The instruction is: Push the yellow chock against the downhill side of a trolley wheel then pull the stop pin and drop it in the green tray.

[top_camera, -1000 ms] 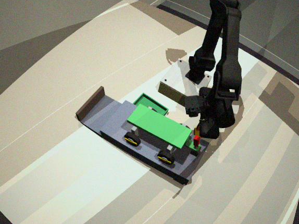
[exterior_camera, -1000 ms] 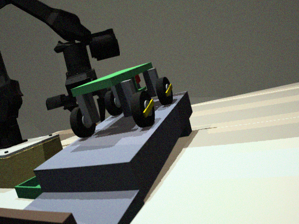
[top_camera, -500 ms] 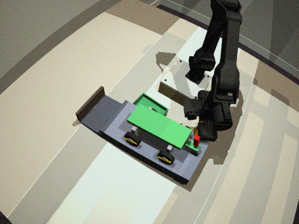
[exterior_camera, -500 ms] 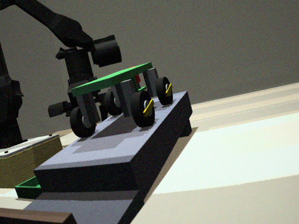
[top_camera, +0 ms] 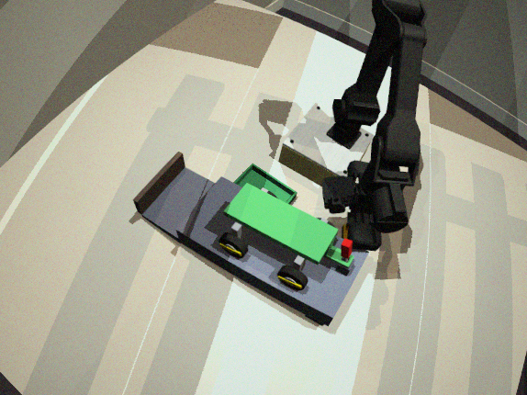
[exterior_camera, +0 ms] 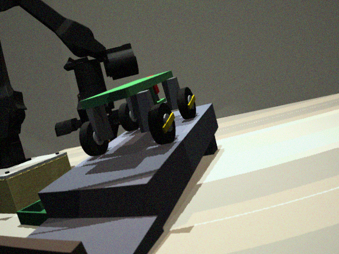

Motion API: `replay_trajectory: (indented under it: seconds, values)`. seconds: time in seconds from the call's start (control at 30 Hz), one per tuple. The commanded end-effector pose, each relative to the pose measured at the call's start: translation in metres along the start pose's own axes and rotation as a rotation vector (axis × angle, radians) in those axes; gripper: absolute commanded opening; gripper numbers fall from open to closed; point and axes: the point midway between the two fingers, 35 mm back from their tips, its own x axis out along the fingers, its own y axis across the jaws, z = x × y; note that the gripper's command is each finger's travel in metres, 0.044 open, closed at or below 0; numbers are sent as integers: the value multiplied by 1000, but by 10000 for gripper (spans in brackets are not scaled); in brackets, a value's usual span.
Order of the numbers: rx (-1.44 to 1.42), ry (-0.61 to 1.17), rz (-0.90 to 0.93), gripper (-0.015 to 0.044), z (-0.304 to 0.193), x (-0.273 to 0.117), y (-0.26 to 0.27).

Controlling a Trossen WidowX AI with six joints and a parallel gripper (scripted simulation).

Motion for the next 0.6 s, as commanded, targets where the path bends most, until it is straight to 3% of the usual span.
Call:
replay_trajectory:
  seconds: [0.0,0.1,0.57]
  values:
    - [0,0,3,25,0,0,1]
    - [0,0,3,0,0,-1,1]
    - [5,-5,-3,0,-1,-47,-3]
